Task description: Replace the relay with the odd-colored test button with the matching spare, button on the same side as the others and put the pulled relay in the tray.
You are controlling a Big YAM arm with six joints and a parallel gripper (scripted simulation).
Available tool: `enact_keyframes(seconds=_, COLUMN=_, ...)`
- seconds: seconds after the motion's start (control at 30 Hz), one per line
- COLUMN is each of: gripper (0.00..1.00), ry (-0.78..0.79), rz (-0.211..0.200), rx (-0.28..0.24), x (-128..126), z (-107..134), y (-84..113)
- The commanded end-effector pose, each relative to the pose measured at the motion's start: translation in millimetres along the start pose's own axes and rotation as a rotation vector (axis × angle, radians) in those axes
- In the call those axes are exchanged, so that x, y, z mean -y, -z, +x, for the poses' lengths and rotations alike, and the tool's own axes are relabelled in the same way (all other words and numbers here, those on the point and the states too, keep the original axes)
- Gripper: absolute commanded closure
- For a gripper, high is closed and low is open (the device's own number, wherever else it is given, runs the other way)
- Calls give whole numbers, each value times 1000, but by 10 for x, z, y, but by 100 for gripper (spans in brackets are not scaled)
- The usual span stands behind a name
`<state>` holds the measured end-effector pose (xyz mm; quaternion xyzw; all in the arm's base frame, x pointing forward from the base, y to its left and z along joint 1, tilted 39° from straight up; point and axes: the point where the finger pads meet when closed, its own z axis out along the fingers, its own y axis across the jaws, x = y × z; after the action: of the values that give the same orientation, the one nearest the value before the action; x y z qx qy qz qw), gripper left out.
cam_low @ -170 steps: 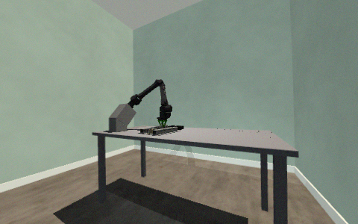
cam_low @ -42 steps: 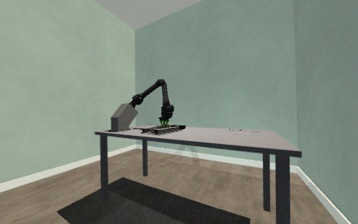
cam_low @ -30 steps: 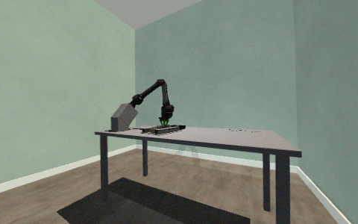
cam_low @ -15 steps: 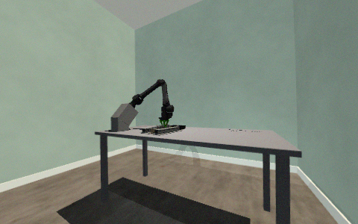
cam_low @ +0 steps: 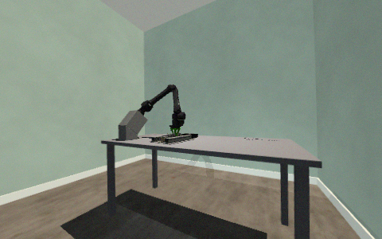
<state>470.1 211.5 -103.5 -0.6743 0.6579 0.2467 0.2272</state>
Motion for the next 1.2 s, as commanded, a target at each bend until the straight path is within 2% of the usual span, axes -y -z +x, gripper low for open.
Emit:
enact_keyframes(seconds=0.0, gripper=100, ry=33, rz=20, rx=1, x=135, z=-69, y=-186)
enact_keyframes(seconds=0.23, gripper=100, ry=33, rz=20, rx=1, x=135, z=-69, y=-167)
enact_keyframes(seconds=0.63, gripper=100, ry=35, rz=42, rx=2, x=198, z=-44, y=167)
enact_keyframes(seconds=1.1, gripper=100, ry=30, rz=48, rx=3, x=213, z=-27, y=226)
enact_keyframes(seconds=1.13, gripper=41, ry=30, rz=48, rx=3, x=213, z=-27, y=227)
enact_keyframes(seconds=1.17, gripper=41, ry=30, rz=48, rx=3, x=213, z=-26, y=228)
